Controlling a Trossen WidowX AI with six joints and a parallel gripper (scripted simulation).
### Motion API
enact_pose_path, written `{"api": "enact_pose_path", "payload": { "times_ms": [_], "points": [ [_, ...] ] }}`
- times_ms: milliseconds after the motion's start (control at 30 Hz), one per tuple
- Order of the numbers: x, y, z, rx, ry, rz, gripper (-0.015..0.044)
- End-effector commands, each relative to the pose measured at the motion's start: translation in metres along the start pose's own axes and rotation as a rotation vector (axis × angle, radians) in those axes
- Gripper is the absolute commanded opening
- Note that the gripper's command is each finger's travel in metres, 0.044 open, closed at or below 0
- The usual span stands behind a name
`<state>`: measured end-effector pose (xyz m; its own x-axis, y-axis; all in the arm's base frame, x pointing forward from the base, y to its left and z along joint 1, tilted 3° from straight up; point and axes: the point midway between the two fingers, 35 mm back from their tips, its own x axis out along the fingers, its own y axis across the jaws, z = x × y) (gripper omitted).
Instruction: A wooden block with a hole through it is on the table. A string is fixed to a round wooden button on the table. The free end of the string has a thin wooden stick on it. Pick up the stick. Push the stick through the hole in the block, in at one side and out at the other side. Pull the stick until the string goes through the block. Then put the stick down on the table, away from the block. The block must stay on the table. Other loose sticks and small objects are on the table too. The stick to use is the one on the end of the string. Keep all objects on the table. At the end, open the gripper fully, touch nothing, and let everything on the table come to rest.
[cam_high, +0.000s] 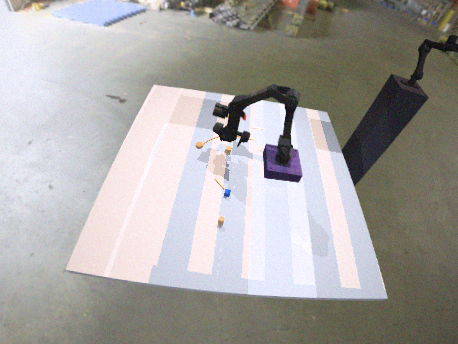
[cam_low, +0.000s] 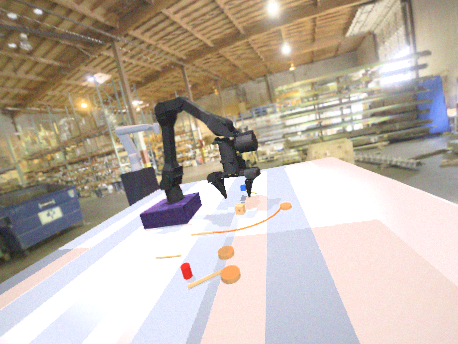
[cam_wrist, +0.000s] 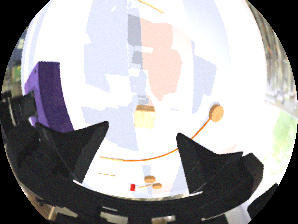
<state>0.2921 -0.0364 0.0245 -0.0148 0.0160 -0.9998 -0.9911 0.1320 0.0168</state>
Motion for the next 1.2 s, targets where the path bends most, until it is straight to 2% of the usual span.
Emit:
{"api": "enact_pose_path", "payload": {
  "times_ms": [0,133,400,767,1067,1167],
  "points": [
    [-0.0011,-0.0003,0.0006,-0.013,-0.007,-0.006,0.044],
    [-0.0005,0.0001,-0.0002,-0.013,-0.007,-0.006,0.044],
    [-0.0006,-0.0001,0.0,-0.008,-0.002,-0.003,0.0239],
    [-0.0006,-0.0001,0.0,-0.008,-0.002,-0.003,0.0239],
    [-0.0006,0.0,-0.0001,-0.009,-0.002,-0.004,0.0003],
    [-0.0006,0.0,-0.0001,-0.009,-0.002,-0.004,0.0]
  ]
}}
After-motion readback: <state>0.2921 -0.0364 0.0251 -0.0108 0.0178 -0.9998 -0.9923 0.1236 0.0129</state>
